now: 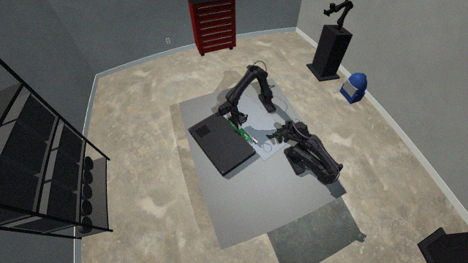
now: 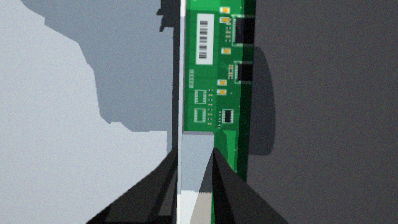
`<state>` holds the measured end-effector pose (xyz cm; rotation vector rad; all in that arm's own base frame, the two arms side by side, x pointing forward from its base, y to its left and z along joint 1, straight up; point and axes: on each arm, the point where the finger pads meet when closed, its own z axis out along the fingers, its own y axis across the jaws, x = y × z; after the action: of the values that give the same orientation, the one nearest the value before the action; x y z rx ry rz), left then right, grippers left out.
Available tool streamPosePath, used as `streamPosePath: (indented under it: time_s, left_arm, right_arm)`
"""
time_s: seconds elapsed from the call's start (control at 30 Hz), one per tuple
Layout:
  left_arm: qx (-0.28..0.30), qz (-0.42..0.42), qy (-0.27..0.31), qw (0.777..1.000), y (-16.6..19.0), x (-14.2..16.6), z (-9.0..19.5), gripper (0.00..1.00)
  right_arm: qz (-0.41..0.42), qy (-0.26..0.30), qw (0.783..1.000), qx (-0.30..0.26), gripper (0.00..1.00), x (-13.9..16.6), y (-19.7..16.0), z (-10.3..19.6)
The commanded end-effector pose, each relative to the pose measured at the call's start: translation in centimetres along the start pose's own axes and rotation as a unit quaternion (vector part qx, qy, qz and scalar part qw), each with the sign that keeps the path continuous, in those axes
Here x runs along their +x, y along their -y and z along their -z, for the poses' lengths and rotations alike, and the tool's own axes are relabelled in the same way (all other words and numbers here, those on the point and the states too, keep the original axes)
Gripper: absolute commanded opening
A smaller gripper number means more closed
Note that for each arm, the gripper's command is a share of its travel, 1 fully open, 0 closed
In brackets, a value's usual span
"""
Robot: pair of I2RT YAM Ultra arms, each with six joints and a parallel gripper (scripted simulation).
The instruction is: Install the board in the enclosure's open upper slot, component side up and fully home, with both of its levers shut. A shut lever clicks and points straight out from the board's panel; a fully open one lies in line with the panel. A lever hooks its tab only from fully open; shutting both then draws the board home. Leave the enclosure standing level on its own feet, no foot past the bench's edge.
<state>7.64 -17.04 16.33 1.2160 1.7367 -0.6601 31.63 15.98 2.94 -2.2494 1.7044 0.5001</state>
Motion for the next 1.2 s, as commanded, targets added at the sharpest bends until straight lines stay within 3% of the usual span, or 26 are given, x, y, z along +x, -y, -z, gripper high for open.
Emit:
streamPosePath:
  time_s: [0.0,0.07,0.1,0.13,0.8,0.9,1.07,1.17]
  left_arm:
    - [0.000,0.000,0.016,1.000,-0.1,-0.9,0.3,1.00]
    - [0.000,0.000,0.016,1.000,-0.1,-0.9,0.3,1.00]
    - [0.000,0.000,0.016,1.000,-0.1,-0.9,0.3,1.00]
    - [0.000,0.000,0.016,1.000,-0.1,-0.9,0.3,1.00]
    - [0.000,0.000,0.016,1.000,-0.1,-0.9,0.3,1.00]
    - [0.000,0.000,0.016,1.000,-0.1,-0.9,0.3,1.00]
    - [0.000,0.000,0.016,1.000,-0.1,-0.9,0.3,1.00]
    - [0.000,0.000,0.016,1.000,-0.1,-0.9,0.3,1.00]
  right_arm:
    - [0.006,0.013,1.000,0.018,0.19,-0.9,1.2,1.1]
    - [0.006,0.013,1.000,0.018,0.19,-0.9,1.2,1.1]
    - [0.006,0.013,1.000,0.018,0.30,-0.9,1.2,1.1]
    - [0.005,0.009,1.000,0.013,0.32,-0.7,0.8,0.8]
    - [0.016,0.015,0.999,0.042,0.32,-1.1,0.6,4.6]
    - [0.013,0.015,0.999,0.036,0.64,-0.9,1.1,4.9]
    - [0.016,0.014,0.999,0.042,0.64,-1.1,1.1,8.8]
    - [0.012,0.009,1.000,0.024,0.64,-0.6,0.6,7.7]
